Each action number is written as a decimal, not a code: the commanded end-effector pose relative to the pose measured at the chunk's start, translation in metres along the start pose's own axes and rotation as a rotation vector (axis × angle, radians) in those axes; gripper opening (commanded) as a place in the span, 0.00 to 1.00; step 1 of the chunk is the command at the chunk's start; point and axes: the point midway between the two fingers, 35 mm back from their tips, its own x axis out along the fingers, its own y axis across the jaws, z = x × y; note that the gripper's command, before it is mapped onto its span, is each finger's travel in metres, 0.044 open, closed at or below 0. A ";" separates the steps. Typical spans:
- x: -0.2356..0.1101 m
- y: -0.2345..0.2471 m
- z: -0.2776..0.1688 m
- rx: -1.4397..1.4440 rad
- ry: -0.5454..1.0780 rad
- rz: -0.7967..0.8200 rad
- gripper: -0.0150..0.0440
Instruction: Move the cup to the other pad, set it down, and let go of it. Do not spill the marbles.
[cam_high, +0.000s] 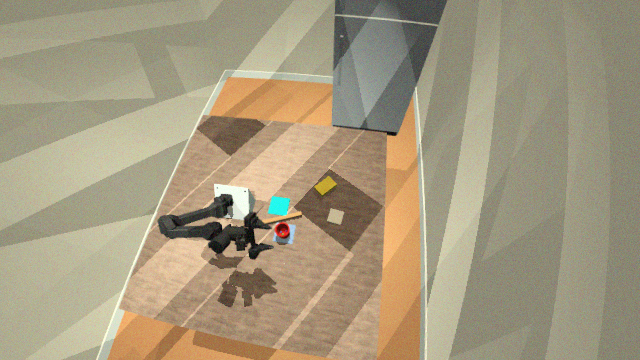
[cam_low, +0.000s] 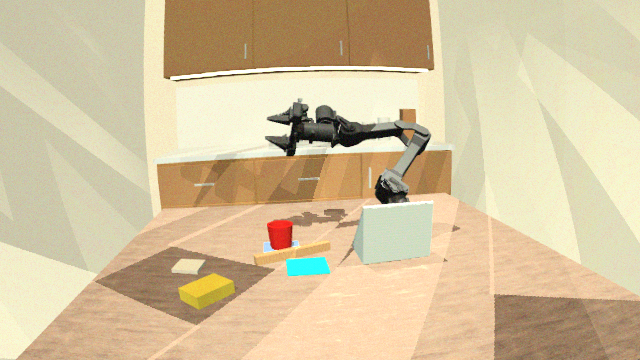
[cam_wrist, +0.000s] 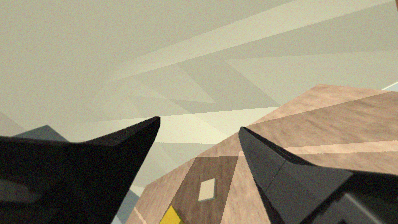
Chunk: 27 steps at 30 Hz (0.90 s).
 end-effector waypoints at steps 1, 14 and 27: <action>0.002 -0.001 -0.003 -0.005 0.016 -0.005 0.89; 0.001 -0.033 -0.201 -0.664 1.198 -0.095 0.50; -0.042 -0.055 -0.234 -1.332 1.883 0.193 0.50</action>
